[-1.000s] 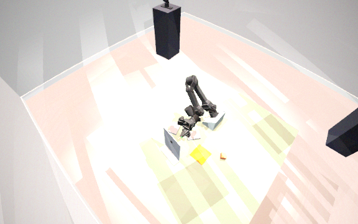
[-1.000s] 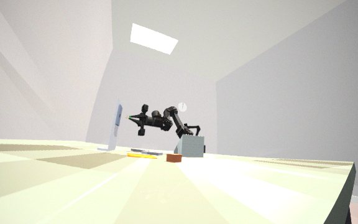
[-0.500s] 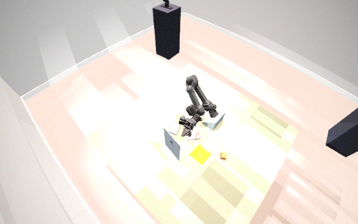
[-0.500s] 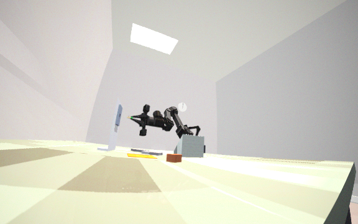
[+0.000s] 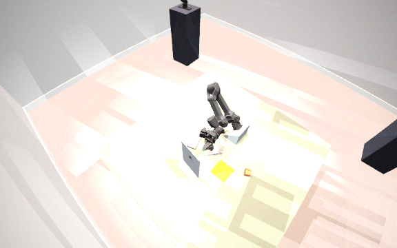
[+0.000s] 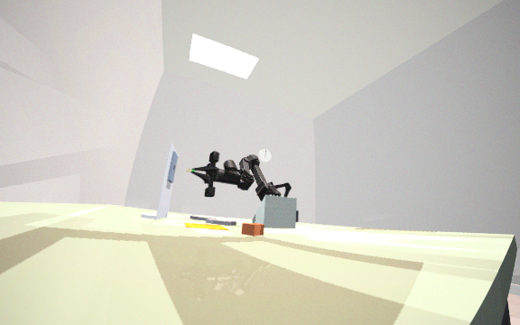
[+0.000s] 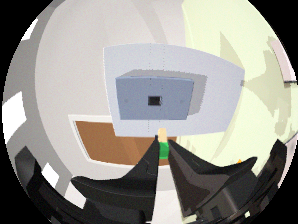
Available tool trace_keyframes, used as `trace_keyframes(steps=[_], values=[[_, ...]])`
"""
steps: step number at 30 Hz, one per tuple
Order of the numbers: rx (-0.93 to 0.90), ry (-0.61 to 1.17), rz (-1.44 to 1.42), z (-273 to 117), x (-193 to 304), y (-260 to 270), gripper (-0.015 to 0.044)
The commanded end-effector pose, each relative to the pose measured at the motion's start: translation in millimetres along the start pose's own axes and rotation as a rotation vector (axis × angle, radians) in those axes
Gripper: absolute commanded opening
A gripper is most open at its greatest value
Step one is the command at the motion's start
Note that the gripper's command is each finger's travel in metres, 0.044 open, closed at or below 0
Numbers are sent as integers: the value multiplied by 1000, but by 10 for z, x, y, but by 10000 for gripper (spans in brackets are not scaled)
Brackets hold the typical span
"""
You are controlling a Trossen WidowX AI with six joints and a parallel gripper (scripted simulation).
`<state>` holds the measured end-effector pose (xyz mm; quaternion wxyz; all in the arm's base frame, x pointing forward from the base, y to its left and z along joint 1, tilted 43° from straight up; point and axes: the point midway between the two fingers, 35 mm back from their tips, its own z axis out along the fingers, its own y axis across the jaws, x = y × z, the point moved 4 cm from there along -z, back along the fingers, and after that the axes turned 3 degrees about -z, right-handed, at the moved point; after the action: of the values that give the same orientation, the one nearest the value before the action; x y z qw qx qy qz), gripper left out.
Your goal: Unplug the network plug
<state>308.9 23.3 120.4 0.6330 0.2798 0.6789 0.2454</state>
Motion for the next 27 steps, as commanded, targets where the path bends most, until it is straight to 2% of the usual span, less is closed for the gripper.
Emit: trace_keyframes(steps=[1, 27], values=[[-9, -7, 4, -14, -22, 93, 0], [-10, -9, 10, -239, -79, 586, 0]])
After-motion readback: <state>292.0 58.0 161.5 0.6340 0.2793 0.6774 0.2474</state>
